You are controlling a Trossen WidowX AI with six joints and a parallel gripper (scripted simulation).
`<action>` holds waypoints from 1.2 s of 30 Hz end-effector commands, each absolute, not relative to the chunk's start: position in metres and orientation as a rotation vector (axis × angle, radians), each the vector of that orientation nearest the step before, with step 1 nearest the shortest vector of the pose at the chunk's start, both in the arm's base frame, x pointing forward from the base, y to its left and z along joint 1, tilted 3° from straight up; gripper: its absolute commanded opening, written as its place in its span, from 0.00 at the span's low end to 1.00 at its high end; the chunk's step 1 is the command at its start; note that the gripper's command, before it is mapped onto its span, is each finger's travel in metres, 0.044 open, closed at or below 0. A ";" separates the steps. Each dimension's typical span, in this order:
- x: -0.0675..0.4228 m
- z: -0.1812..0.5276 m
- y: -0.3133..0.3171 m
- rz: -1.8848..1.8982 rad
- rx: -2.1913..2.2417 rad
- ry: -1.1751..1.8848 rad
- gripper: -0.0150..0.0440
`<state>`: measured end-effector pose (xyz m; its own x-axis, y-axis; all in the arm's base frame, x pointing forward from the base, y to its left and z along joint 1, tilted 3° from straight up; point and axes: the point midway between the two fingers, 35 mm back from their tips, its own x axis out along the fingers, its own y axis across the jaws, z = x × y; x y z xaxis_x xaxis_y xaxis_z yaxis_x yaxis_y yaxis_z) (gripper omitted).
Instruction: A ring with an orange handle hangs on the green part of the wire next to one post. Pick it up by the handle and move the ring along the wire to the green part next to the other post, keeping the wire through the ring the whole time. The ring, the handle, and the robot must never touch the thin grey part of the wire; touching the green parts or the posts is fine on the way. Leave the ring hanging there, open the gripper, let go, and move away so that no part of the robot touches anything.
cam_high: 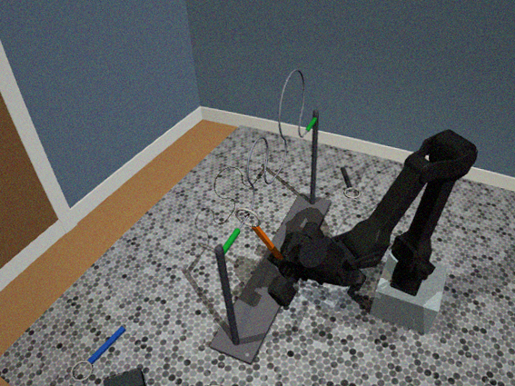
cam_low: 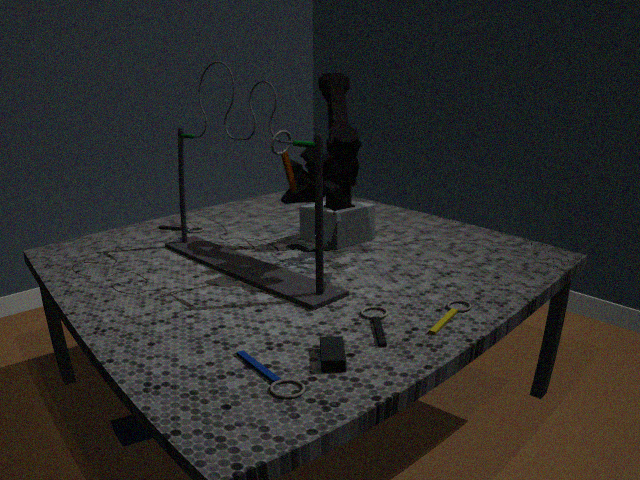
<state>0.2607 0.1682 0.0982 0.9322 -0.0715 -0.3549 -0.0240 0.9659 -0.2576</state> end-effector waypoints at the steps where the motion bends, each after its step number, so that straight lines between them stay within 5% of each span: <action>1: 0.260 0.098 0.184 -0.008 -0.190 0.378 0.00; 36: 0.252 0.096 0.233 0.017 -0.081 0.389 0.00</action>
<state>0.2515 0.2273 0.0933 0.9222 0.0026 -0.3868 -0.0379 0.9958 -0.0836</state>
